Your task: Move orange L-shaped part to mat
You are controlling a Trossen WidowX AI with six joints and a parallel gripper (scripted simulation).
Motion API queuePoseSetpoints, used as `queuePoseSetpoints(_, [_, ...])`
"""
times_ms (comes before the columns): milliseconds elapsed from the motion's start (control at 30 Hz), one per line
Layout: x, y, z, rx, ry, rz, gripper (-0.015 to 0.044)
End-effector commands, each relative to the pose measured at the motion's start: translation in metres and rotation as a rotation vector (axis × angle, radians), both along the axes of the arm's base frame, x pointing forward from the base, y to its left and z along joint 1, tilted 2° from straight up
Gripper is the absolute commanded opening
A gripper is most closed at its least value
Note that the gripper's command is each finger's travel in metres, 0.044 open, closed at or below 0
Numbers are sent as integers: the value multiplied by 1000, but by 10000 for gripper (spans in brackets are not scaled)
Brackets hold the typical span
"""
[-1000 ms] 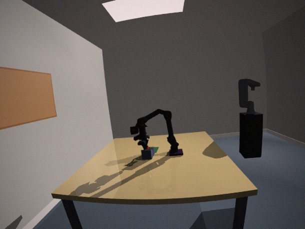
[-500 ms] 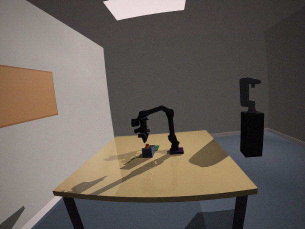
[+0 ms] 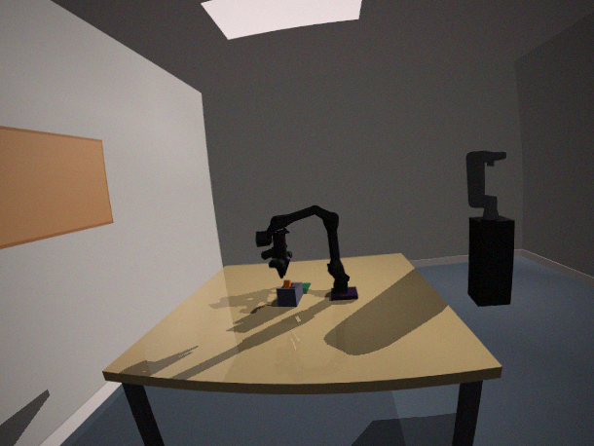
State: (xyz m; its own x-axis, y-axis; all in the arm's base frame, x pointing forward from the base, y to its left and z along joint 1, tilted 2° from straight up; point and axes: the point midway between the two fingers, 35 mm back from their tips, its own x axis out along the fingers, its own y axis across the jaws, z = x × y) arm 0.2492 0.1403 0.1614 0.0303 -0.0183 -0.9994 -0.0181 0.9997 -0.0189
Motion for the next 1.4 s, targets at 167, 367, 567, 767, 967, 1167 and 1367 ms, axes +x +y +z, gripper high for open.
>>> queuePoseSetpoints(167, [4, -18, 0, -14, 11, 356, 280])
queuePoseSetpoints(367, [9, -42, 1, -31, 29, 861, 280])
queuePoseSetpoints(567, [10, -67, 2, -42, 49, 1366, 280])
queuePoseSetpoints(767, [10, -77, 2, -44, 56, 1575, 280])
queuePoseSetpoints(967, [11, -77, 1, -44, 56, 1575, 280])
queuePoseSetpoints(1167, [11, -78, -20, -45, 56, 1575, 280])
queuePoseSetpoints(1367, [11, -78, -30, -45, 56, 1575, 280])
